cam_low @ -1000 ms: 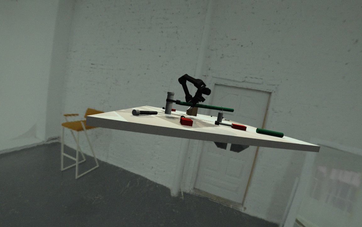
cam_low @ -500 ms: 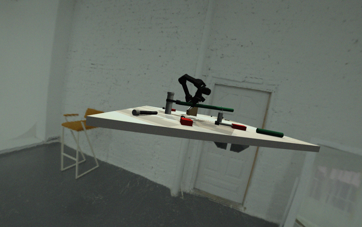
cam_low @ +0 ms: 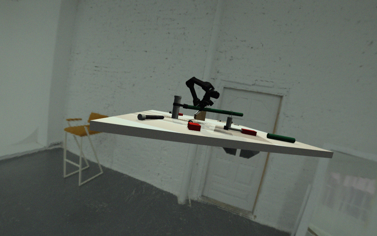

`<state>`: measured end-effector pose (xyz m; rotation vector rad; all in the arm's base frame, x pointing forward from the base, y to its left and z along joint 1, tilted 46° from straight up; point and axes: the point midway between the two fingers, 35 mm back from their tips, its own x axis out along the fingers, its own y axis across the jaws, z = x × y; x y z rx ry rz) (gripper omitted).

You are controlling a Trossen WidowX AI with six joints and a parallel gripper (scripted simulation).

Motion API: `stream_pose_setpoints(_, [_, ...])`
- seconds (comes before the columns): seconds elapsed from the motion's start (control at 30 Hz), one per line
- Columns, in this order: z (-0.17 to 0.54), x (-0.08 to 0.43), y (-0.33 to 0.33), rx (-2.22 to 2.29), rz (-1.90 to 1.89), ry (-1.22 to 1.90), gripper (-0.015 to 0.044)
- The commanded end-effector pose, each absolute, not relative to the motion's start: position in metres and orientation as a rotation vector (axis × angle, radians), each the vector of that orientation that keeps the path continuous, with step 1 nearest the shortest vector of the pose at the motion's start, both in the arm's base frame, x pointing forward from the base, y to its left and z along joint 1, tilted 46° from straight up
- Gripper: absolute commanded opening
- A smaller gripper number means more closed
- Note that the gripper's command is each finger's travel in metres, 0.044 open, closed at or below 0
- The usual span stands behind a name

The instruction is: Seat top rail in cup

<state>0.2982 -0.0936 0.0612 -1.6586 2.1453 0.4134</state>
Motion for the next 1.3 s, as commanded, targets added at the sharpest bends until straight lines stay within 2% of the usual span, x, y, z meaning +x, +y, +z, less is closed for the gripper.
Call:
stream_pose_setpoints(0.0, [0.0635, 0.3003, -0.0922, -1.673, 0.404, 2.143, 0.0])
stream_pose_setpoints(1.27, [0.0695, 0.2987, -0.0973, -1.656, 0.415, 2.156, 0.0])
